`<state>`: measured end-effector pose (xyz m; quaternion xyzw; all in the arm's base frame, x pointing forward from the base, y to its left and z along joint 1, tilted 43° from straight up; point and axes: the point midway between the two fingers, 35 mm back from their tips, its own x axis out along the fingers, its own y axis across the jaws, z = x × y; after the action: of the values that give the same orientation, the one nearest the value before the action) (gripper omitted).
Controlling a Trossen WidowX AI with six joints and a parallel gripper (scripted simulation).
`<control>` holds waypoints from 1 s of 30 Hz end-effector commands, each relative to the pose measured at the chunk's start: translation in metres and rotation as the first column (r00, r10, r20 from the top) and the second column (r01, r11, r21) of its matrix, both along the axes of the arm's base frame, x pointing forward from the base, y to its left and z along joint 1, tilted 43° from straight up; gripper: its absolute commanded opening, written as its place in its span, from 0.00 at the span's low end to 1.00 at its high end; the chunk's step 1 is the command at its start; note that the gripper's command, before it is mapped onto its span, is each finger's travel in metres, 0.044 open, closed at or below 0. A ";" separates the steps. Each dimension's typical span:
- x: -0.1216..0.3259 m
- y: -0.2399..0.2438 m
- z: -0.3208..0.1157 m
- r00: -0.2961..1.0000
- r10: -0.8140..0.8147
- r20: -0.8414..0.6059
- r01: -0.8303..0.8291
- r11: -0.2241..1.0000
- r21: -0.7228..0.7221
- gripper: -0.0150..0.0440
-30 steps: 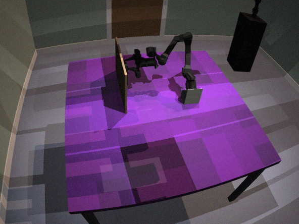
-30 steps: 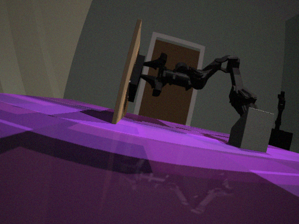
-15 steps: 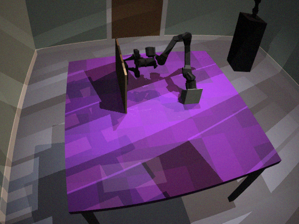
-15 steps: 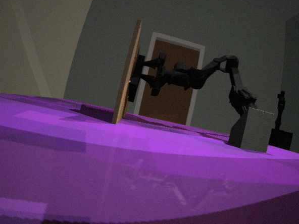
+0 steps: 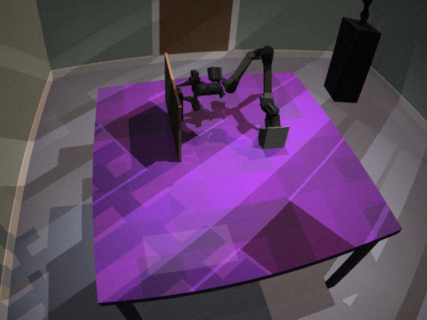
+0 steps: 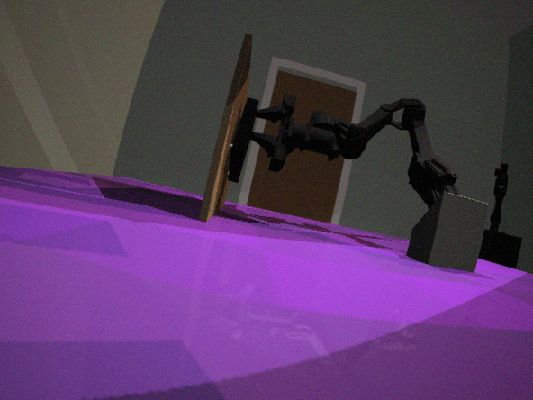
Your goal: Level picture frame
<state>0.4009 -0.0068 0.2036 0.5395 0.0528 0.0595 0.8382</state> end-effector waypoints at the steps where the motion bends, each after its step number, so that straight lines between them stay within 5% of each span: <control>1: 0.000 -0.001 0.001 1.000 -0.004 0.001 0.004 1.000 0.004 0.69; 10: 0.001 -0.001 0.001 1.000 -0.004 0.001 0.004 1.000 0.004 0.69; 17: 0.001 -0.001 0.001 1.000 -0.004 0.001 0.004 1.000 0.004 0.38; 30: 0.001 -0.001 0.001 1.000 -0.004 0.001 0.004 1.000 0.004 0.25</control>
<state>0.4013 -0.0067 0.2048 0.5394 0.0514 0.0608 0.8383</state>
